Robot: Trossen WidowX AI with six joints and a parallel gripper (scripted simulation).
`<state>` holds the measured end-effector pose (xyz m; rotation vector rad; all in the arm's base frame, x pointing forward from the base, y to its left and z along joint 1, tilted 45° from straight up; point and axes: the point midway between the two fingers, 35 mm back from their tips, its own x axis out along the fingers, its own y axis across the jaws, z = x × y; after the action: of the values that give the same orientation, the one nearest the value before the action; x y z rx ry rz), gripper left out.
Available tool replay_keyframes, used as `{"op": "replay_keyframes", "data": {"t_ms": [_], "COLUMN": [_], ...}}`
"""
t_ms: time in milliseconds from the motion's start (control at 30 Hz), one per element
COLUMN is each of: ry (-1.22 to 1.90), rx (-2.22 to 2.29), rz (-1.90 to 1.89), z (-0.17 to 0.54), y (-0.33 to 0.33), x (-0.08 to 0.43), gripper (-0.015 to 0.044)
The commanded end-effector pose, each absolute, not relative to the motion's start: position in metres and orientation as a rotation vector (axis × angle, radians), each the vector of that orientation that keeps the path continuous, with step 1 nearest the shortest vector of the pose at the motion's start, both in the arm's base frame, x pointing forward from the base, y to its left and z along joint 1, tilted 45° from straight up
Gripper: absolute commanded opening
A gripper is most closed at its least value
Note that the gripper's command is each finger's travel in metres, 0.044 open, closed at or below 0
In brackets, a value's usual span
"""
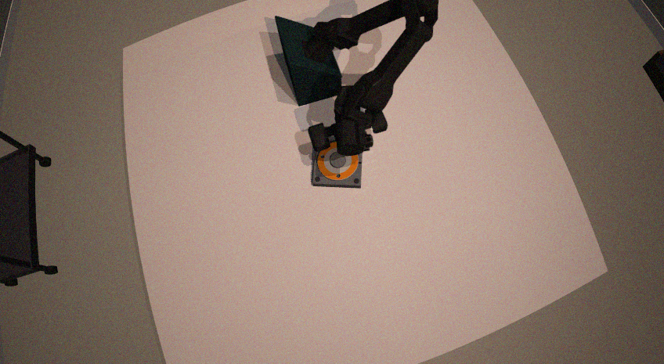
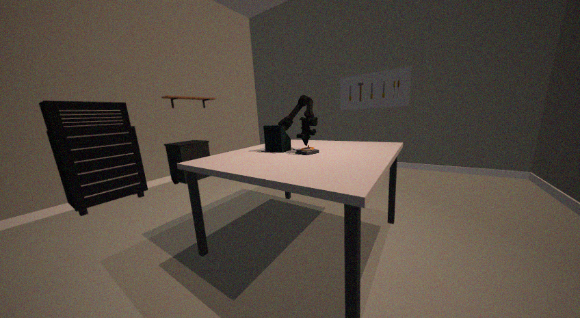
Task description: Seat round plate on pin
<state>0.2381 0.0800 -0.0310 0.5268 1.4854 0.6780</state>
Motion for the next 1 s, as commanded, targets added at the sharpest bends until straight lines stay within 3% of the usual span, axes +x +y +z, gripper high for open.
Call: {"op": "replay_keyframes", "data": {"t_ms": [0,967], "ry": [1.487,1.485], "rx": [0.536,0.536], "rz": [0.676,0.677], "z": [-0.035,-0.025], "y": [0.083,0.094], "x": [0.237,0.266], "gripper": [0.0000,0.0000]}}
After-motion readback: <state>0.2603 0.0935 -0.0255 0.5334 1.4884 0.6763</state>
